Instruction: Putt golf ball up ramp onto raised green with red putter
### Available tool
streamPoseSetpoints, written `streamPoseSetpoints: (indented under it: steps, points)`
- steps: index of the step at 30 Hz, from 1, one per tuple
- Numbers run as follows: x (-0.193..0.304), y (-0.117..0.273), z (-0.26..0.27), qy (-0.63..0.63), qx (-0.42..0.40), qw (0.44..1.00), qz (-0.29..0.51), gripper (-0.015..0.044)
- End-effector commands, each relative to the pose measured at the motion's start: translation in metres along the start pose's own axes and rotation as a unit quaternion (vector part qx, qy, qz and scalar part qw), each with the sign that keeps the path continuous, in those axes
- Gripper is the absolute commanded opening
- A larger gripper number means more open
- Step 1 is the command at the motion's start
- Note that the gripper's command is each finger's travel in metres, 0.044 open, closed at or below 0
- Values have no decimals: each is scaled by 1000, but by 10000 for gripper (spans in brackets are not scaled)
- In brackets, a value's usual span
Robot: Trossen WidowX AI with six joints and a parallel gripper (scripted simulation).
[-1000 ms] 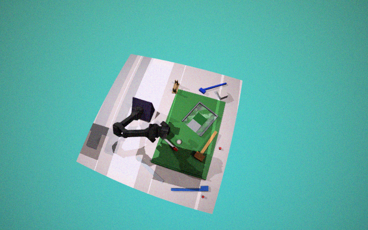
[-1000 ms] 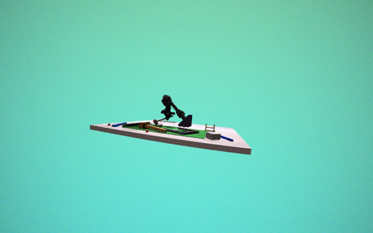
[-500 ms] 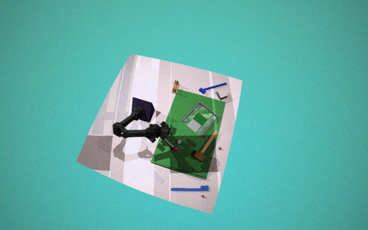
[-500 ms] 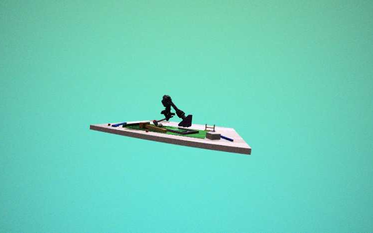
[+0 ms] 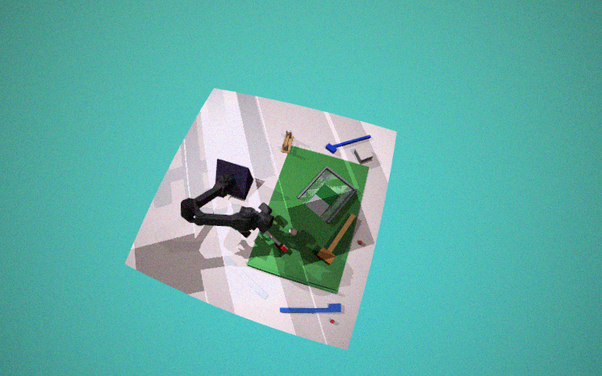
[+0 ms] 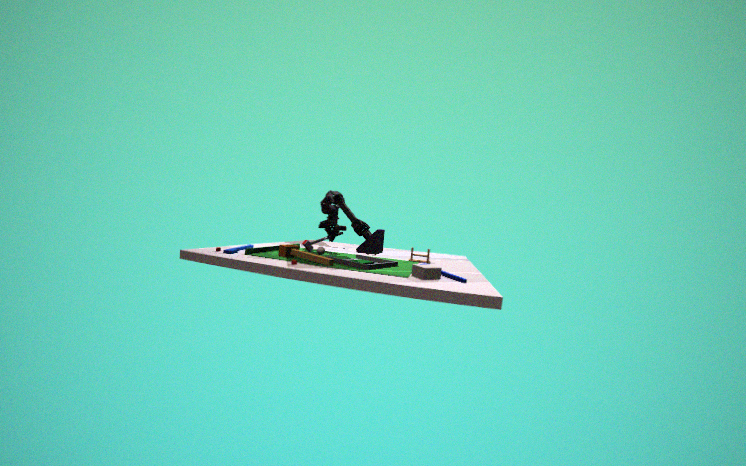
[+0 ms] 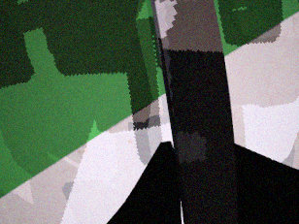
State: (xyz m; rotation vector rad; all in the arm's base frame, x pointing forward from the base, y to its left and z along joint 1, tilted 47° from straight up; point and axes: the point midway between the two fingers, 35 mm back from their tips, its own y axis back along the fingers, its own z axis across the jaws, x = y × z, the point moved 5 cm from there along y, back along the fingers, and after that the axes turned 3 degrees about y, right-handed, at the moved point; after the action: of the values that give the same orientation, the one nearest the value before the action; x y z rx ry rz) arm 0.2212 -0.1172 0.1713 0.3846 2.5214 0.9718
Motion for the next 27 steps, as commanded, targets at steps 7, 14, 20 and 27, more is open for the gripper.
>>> streamPoseSetpoints:
  steps: [7,14,20,27]
  points:
    - [-11,0,59,0,-6,1000,1,0]
    - [-5,0,135,1,-1,1000,-1,0]
    - [-5,2,135,1,-1,1000,-1,0]
    - [-7,34,137,1,-2,1000,-1,0]
